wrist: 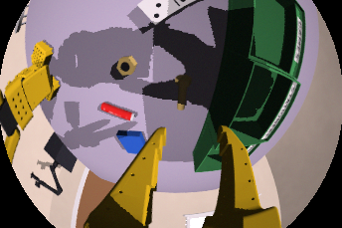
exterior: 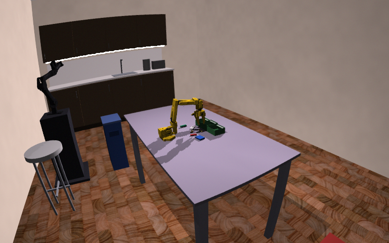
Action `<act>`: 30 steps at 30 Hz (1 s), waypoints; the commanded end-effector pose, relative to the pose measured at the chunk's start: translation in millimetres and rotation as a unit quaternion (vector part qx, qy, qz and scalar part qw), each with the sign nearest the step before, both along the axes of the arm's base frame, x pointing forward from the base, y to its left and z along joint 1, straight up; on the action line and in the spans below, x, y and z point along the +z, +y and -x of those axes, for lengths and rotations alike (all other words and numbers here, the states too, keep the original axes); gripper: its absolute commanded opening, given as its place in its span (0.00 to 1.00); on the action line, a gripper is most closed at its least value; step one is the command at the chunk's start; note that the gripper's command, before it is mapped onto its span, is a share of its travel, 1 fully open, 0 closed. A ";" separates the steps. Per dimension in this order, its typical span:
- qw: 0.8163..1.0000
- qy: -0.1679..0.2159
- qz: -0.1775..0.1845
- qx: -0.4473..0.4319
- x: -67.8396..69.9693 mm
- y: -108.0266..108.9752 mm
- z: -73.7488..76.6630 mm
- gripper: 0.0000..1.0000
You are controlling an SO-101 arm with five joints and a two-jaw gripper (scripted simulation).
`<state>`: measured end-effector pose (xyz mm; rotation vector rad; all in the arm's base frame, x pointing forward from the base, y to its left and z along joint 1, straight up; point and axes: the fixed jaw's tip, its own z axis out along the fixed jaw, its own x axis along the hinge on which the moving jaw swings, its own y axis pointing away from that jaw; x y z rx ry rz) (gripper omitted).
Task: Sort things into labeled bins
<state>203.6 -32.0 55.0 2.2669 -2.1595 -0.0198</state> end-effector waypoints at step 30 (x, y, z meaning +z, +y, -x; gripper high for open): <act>1.000 -0.023 0.003 -0.002 -16.7 -3.0 -4.8 0.22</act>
